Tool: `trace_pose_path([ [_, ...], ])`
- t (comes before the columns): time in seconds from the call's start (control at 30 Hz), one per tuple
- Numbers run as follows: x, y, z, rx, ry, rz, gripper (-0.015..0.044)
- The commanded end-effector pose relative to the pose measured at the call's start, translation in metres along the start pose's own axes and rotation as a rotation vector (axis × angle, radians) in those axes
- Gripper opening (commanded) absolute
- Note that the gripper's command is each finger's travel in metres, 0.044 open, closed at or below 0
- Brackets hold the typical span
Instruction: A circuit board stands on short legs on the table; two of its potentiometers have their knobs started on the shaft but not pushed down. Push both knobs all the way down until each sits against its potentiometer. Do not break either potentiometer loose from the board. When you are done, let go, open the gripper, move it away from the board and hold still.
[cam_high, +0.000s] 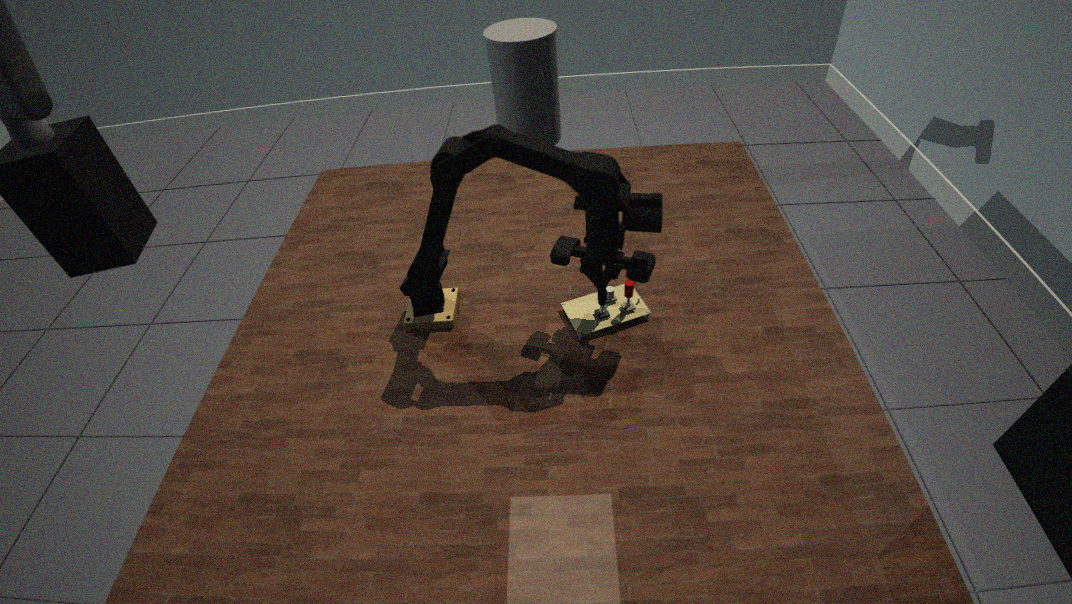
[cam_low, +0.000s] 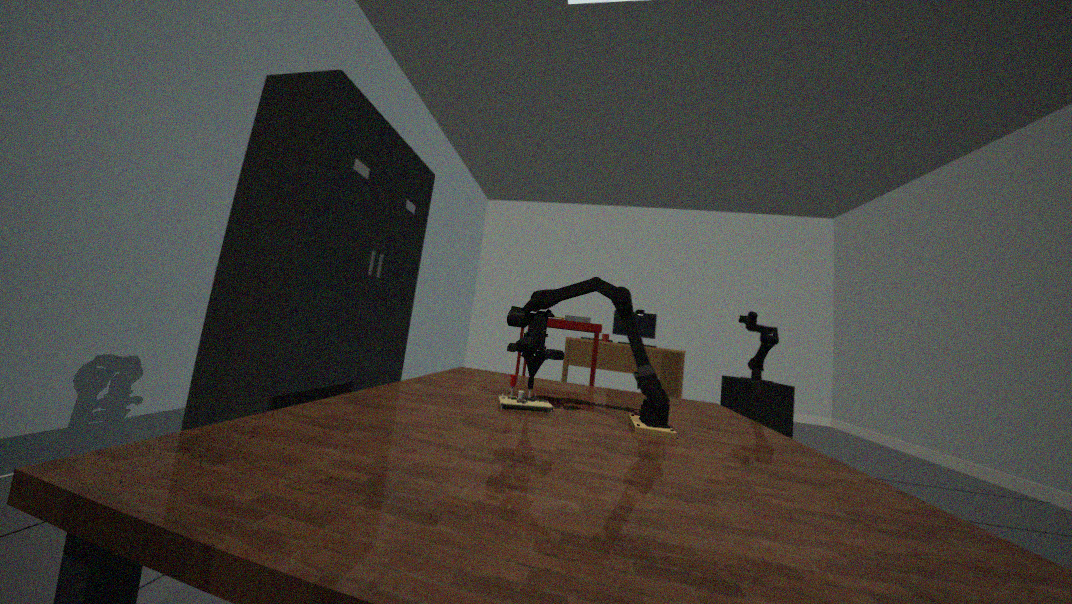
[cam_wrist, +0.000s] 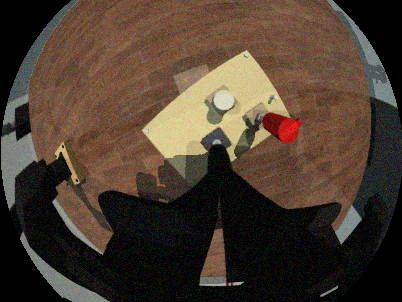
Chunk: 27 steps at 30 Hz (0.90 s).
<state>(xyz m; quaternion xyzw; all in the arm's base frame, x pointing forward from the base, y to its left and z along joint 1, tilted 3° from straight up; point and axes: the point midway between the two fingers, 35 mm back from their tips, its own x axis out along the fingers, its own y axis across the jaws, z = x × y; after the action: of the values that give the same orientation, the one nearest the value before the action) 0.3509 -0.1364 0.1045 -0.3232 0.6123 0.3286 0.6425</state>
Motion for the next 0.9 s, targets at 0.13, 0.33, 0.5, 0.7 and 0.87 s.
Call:
trace_pose_path([
  [0.13,0.011,0.0,0.001,0.003,-0.004,0.006,0.0],
  [0.33,0.011,0.0,0.001,0.003,-0.004,0.006,0.0],
  [0.5,0.015,0.0,0.001,0.003,-0.004,0.006,0.0],
  [0.7,0.019,0.0,0.001,0.003,-0.004,0.006,0.0],
  [0.87,0.019,0.0,0.001,0.003,-0.004,0.006,0.0],
])
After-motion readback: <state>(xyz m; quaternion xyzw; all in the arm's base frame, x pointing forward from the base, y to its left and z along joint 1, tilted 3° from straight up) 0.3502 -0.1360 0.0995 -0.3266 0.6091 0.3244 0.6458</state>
